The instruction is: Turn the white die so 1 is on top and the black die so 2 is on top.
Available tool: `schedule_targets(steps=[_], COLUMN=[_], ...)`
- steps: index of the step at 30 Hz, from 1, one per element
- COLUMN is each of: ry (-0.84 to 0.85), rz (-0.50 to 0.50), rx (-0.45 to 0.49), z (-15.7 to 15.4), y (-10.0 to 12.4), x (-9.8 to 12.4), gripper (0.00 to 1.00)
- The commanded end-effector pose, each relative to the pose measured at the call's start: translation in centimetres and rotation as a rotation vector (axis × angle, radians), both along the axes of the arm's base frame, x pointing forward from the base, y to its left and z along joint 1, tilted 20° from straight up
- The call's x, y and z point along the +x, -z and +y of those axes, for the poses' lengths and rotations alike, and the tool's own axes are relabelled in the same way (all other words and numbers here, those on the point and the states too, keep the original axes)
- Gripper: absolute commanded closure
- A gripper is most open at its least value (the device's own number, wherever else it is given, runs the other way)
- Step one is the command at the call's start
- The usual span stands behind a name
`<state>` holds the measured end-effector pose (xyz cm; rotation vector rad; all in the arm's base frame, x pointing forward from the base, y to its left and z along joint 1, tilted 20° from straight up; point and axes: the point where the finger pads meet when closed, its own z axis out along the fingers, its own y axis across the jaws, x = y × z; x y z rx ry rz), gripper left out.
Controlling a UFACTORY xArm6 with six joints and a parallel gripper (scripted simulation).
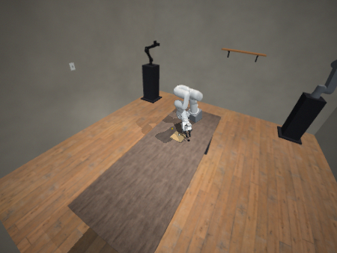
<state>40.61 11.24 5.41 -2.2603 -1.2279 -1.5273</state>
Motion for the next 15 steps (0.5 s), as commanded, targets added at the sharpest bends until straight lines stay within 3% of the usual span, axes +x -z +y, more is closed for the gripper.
schedule_targets(steps=[1, 7, 15], ry=[-0.001, -0.001, -0.001], rz=[-0.001, -0.001, -0.001], rx=[0.000, 0.000, 0.000], z=[-0.1, 0.0, 0.3], y=[-0.2, -1.1, -4.3], x=[-0.1, -0.4, -1.6], gripper=[0.69, 0.69, 0.69])
